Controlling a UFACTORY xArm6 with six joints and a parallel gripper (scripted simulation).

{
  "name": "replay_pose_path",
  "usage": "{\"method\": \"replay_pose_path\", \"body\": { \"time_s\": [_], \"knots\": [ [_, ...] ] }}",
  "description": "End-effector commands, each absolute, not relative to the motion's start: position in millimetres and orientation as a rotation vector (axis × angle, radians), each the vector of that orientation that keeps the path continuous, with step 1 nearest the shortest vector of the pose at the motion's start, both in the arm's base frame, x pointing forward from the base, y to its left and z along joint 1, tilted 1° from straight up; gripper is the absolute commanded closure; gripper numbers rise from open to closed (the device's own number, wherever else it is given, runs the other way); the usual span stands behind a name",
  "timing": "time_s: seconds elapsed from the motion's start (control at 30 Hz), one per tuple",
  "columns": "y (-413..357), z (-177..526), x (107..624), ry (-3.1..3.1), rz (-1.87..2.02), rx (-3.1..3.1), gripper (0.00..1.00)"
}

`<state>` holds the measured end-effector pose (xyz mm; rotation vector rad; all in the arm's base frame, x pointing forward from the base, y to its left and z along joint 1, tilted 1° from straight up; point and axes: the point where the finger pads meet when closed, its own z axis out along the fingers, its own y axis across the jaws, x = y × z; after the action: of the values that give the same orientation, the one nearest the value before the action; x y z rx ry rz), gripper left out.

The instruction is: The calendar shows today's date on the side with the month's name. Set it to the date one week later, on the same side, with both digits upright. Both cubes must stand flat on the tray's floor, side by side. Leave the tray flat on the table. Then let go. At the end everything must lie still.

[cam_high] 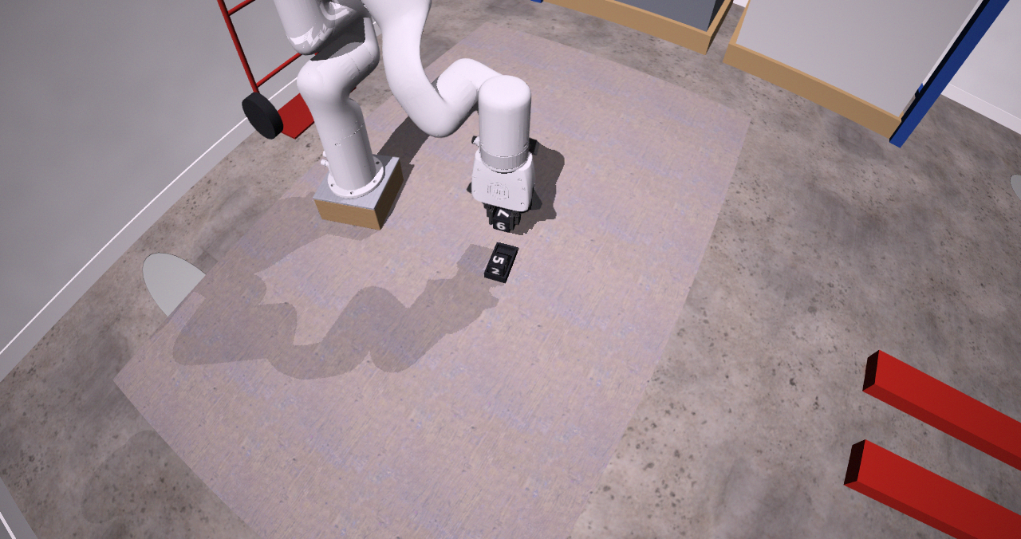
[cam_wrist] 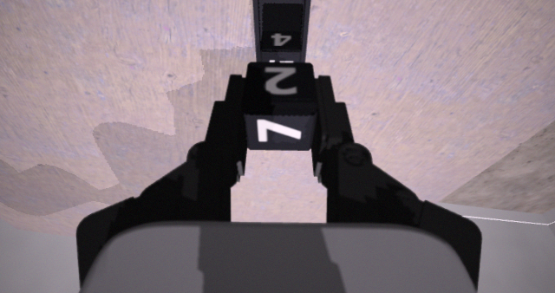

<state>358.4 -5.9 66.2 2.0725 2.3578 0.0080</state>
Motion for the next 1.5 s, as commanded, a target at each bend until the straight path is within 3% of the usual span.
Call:
{"method": "replay_pose_path", "body": {
  "time_s": [0.0, 0.6, 1.47],
  "knots": [
    [-5.9, 68.2, 360.1, 2.355, 0.013, 2.07, 0.71],
    [-30.6, 66.7, 366.7, 2.662, 0.011, 1.655, 0.71],
    [-93.5, 62.0, 375.2, 3.092, 0.005, 0.498, 0.71]
  ]
}}
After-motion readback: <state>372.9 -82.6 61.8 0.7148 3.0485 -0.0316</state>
